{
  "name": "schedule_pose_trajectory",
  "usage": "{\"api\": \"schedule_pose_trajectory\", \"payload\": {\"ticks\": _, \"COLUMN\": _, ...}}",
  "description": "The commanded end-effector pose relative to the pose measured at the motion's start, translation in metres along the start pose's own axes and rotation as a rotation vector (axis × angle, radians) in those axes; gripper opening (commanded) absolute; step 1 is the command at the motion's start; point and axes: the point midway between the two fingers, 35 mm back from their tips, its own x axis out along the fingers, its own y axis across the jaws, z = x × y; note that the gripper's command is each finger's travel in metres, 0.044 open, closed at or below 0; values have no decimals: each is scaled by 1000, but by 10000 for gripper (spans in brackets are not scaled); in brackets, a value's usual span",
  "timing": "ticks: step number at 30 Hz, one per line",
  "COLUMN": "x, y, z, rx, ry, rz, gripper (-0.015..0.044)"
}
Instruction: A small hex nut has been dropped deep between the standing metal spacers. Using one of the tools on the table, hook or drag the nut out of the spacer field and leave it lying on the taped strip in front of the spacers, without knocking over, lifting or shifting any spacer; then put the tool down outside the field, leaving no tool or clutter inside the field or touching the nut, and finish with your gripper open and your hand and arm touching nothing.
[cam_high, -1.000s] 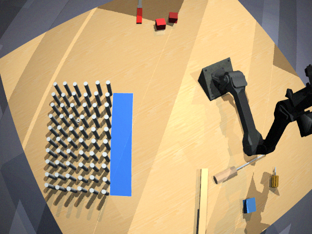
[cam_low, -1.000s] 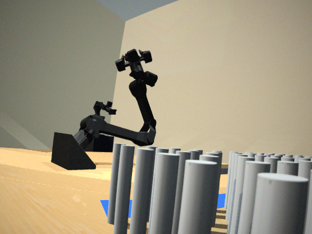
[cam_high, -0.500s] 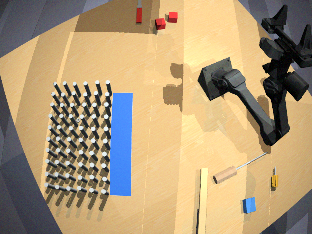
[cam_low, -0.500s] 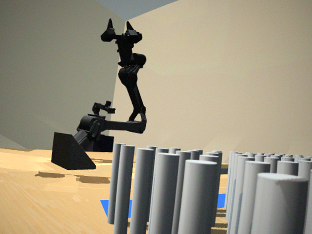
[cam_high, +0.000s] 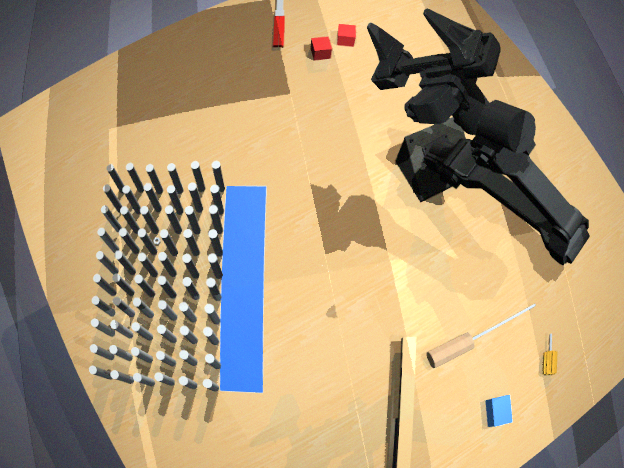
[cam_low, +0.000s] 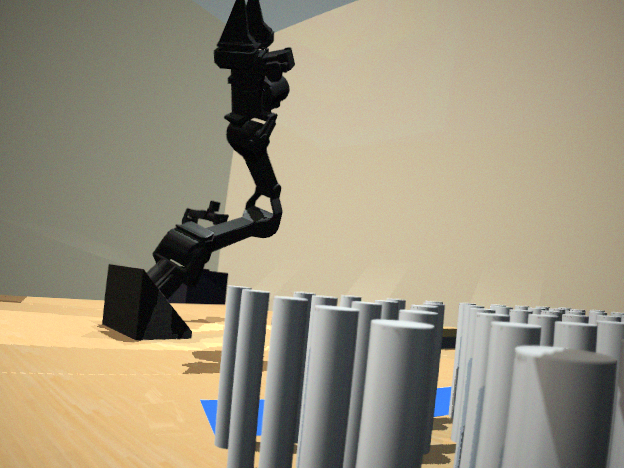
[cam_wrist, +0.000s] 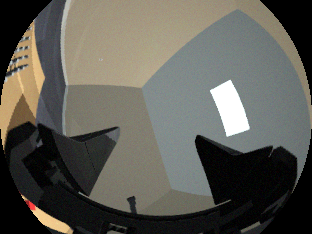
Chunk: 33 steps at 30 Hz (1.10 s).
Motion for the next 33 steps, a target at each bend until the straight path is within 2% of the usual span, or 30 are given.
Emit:
{"api": "schedule_pose_trajectory", "payload": {"ticks": 1, "x": 5, "y": 49, "z": 25, "rx": 154, "ry": -91, "rz": 146, "gripper": 440}}
{"api": "schedule_pose_trajectory", "payload": {"ticks": 6, "x": -1, "y": 118, "z": 61, "rx": 360, "ry": -179, "rz": 373, "gripper": 440}}
{"api": "schedule_pose_trajectory", "payload": {"ticks": 11, "x": -26, "y": 196, "z": 96, "rx": 602, "ry": -206, "rz": 673, "gripper": 440}}
{"api": "schedule_pose_trajectory", "payload": {"ticks": 16, "x": -70, "y": 266, "z": 124, "rx": 815, "ry": -153, "rz": 991, "gripper": 440}}
{"api": "schedule_pose_trajectory", "payload": {"ticks": 22, "x": -139, "y": 334, "z": 144, "rx": 1008, "ry": 24, "rz": 1365, "gripper": 440}}
{"api": "schedule_pose_trajectory", "payload": {"ticks": 33, "x": -148, "y": 341, "z": 146, "rx": 1025, "ry": 52, "rz": 1405, "gripper": 440}}
